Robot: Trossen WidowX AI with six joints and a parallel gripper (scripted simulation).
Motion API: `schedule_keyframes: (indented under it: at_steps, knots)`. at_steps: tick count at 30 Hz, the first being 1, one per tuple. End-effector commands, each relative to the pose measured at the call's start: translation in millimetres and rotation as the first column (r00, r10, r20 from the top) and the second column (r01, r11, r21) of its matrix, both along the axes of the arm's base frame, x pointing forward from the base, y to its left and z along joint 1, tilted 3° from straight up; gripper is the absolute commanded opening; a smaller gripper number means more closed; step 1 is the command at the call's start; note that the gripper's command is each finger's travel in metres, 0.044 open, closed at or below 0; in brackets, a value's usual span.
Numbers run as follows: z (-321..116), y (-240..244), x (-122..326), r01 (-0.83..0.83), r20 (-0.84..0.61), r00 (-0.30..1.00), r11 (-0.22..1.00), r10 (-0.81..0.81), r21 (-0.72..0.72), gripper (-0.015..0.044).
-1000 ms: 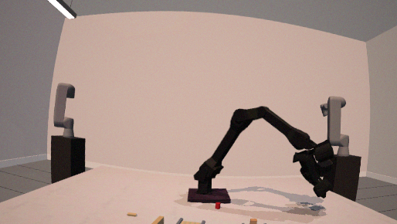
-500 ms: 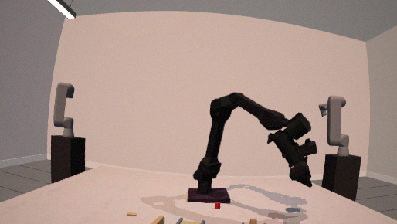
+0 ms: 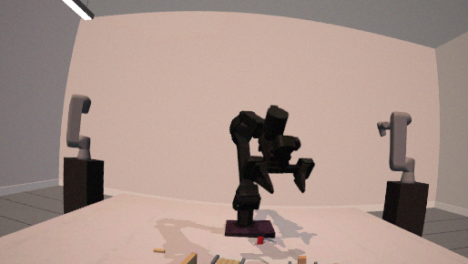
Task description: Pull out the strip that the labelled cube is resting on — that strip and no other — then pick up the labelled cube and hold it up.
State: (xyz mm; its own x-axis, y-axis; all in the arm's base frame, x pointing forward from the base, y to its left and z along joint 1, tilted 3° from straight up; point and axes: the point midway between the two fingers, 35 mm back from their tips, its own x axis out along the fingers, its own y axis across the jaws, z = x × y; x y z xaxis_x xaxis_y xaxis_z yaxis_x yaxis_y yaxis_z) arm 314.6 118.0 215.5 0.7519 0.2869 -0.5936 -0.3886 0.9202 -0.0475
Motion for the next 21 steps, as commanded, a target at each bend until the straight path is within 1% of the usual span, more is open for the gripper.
schedule_keyframes:
  at_steps: [1, 17, 19, 21]
  knots:
    - [2.9, -51.6, -11.6, 0.207, 0.069, 0.976, 0.978, -0.209, 0.032, 0.04]
    - [3.1, -54.3, -12.4, 0.217, 0.072, 0.973, 0.975, -0.219, 0.034, 0.04]
    - [0.7, -55.9, -8.8, 0.226, 0.043, 0.973, 0.974, -0.227, 0.021, 0.0348]
    - [-6.6, -60.9, 0.9, 0.248, -0.039, 0.968, 0.969, -0.249, -0.015, 0.0295]
